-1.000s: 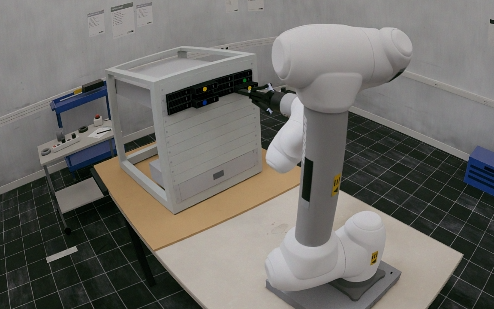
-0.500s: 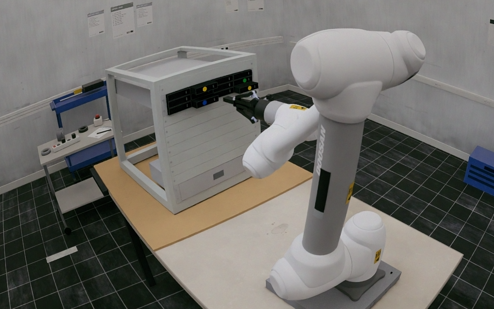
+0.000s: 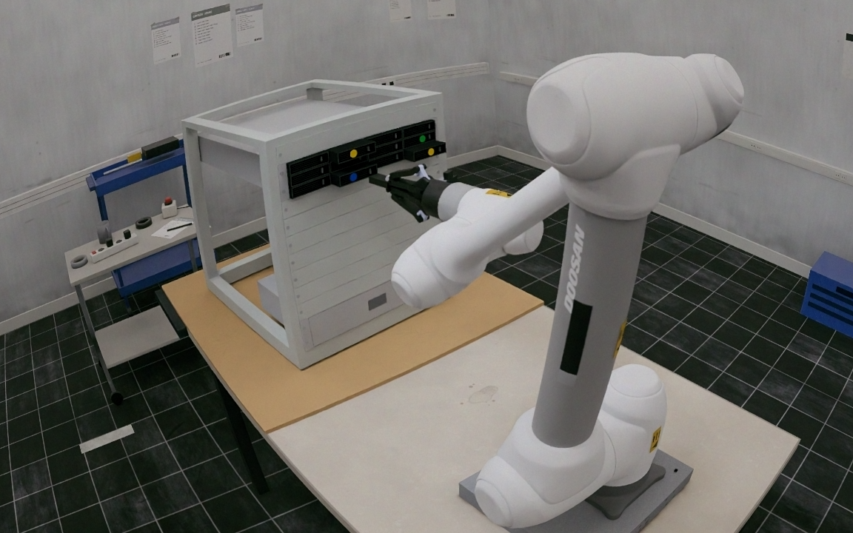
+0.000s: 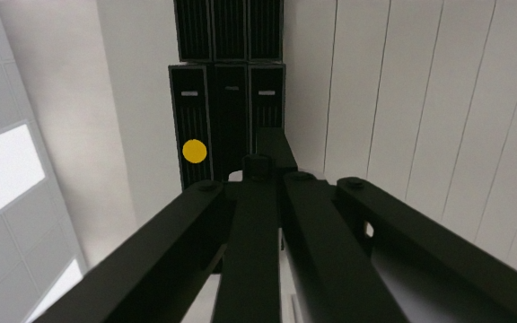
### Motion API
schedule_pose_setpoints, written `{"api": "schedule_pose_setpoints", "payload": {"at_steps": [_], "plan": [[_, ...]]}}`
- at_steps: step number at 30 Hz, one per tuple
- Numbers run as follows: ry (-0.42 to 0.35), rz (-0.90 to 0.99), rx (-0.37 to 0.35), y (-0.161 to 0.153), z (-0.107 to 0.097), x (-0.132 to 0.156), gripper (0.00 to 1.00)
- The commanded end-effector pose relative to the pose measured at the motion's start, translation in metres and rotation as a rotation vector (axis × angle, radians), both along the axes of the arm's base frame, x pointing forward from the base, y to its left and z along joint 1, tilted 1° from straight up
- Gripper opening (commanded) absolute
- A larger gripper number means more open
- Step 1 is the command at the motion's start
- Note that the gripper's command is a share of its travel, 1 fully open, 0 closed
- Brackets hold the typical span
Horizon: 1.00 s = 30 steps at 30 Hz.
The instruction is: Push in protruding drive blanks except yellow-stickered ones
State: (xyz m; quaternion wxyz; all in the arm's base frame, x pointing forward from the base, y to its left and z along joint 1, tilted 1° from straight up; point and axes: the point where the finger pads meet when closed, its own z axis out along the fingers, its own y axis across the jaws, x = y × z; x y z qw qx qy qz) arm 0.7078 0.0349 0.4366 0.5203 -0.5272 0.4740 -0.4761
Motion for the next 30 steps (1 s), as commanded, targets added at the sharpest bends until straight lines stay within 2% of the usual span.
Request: {"api": "schedule_pose_setpoints", "payload": {"at_steps": [1, 13, 18, 23, 30], "plan": [[-0.001, -0.001, 0.0, 0.001, 0.001, 0.0, 0.1], [-0.001, -0.001, 0.0, 0.006, 0.0, 0.001, 0.1], [-0.001, -0.001, 0.0, 0.007, 0.0, 0.013, 0.1], [-0.001, -0.001, 0.0, 0.009, 0.0, 0.037, 0.1], [-0.001, -0.001, 0.0, 0.01, 0.0, 0.039, 0.1]]}}
